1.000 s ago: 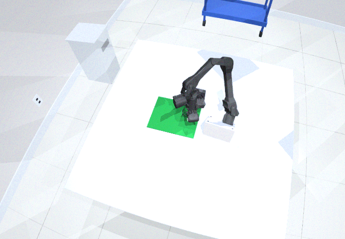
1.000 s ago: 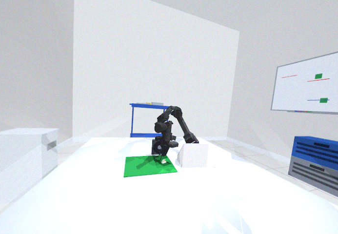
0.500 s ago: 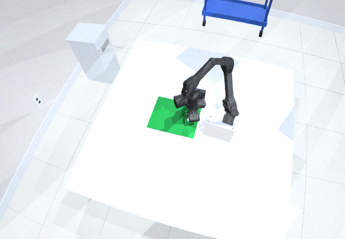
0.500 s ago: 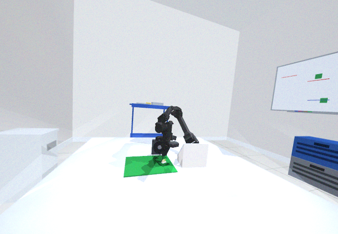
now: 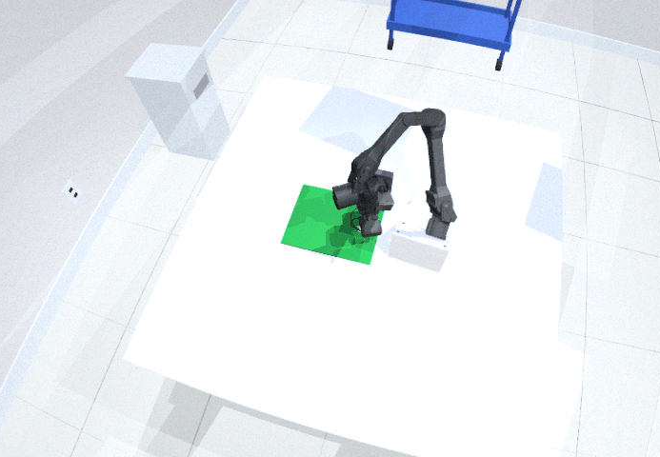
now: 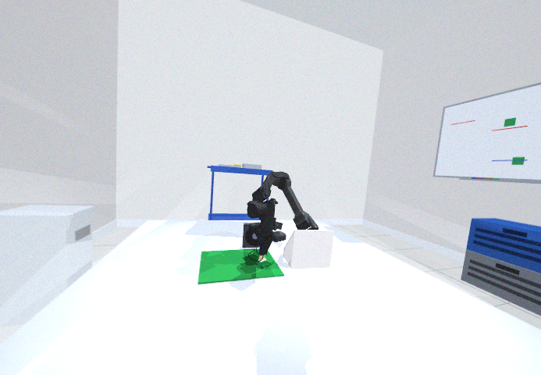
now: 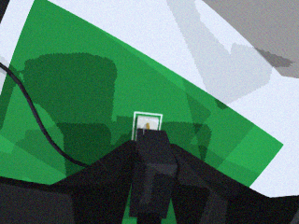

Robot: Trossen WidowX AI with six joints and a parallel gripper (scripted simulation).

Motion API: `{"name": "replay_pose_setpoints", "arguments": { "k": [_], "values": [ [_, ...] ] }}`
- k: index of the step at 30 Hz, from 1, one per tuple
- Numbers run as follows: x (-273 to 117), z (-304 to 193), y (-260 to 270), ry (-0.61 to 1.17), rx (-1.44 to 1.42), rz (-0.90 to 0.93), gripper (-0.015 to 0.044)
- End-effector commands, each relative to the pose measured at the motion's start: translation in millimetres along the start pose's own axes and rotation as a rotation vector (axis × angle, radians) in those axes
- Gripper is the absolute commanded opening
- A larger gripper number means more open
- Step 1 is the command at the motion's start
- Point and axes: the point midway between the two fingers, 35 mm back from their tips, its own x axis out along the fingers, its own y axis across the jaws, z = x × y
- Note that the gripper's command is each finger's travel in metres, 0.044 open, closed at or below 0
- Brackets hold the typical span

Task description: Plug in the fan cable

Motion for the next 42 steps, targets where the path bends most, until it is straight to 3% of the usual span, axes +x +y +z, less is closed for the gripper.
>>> {"name": "replay_pose_setpoints", "arguments": {
  "k": [1, 42],
  "values": [
    [2.0, 1.7, -0.1, -0.004, -0.007, 0.004, 0.0],
    [4.8, -1.0, 1.5, -0.004, -0.004, 0.005, 0.0]
  ]
}}
